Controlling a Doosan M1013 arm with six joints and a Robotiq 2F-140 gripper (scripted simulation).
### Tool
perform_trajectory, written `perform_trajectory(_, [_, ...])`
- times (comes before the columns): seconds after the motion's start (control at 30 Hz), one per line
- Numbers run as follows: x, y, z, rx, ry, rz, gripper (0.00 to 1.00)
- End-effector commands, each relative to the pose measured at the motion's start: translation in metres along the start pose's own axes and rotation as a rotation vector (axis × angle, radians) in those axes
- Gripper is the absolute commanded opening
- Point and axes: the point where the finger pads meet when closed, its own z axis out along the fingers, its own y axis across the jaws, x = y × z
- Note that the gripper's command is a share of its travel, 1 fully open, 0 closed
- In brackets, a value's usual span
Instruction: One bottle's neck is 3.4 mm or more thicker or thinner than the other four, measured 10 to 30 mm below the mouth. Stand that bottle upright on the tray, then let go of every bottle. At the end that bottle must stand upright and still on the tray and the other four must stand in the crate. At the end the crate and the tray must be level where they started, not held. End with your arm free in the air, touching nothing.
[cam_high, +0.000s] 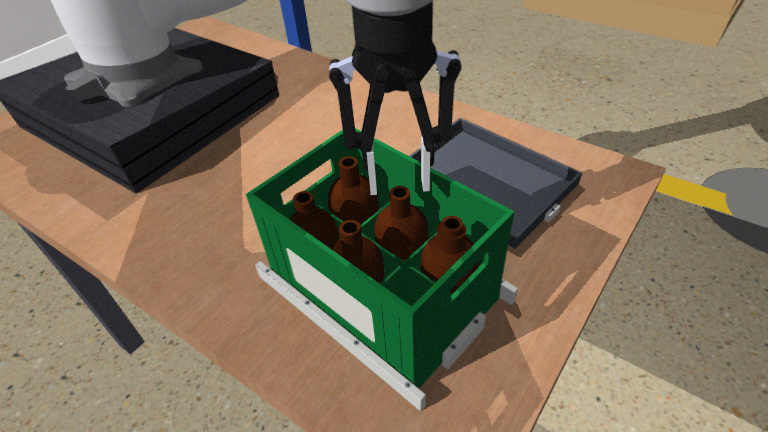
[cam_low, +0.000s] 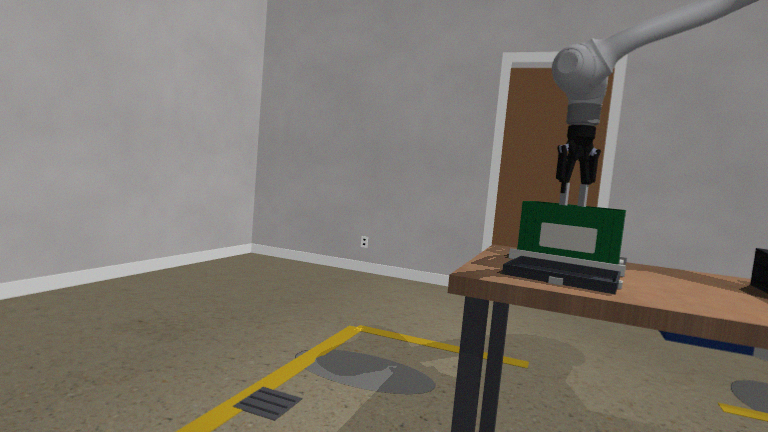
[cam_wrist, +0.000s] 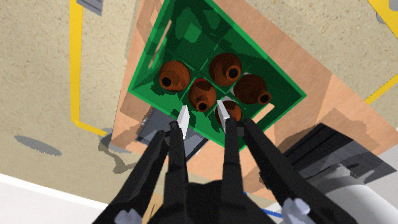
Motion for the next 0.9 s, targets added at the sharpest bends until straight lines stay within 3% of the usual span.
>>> perform_trajectory(0.0, [0.000, 0.000, 0.003, 0.000, 0.000, 0.000, 0.38])
perform_trajectory(0.87, [0.000, 0.000, 0.028, 0.000, 0.000, 0.000, 0.38])
